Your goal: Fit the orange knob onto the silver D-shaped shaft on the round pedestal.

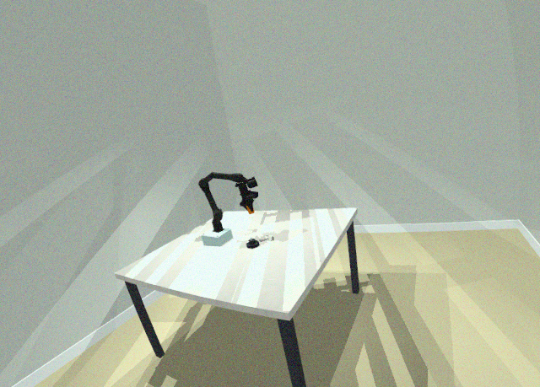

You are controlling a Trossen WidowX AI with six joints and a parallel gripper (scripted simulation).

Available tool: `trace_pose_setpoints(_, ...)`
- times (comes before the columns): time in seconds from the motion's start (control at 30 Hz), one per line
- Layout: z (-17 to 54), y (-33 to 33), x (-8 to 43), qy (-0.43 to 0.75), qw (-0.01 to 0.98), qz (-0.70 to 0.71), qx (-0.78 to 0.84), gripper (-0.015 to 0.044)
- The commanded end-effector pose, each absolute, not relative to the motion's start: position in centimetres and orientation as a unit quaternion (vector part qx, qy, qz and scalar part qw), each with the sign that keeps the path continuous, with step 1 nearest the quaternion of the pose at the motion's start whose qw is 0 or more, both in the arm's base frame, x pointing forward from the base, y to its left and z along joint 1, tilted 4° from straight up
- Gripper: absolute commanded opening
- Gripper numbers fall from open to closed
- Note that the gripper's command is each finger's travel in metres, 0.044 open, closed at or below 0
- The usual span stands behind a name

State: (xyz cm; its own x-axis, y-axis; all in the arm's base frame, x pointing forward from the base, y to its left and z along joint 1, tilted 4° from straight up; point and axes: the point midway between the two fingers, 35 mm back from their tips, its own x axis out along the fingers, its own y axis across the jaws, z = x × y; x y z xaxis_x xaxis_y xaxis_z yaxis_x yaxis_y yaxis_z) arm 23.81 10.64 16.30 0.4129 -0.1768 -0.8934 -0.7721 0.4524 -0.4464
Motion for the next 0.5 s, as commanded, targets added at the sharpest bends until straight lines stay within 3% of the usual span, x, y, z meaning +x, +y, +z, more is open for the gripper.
trace_pose_setpoints(0.0, 17.2, 10.9, 23.7, 0.477, 0.703, 0.186, -0.493, 0.0)
trace_pose_setpoints(0.47, 20.0, 12.4, 22.8, 0.399, 0.724, 0.079, -0.558, 0.0)
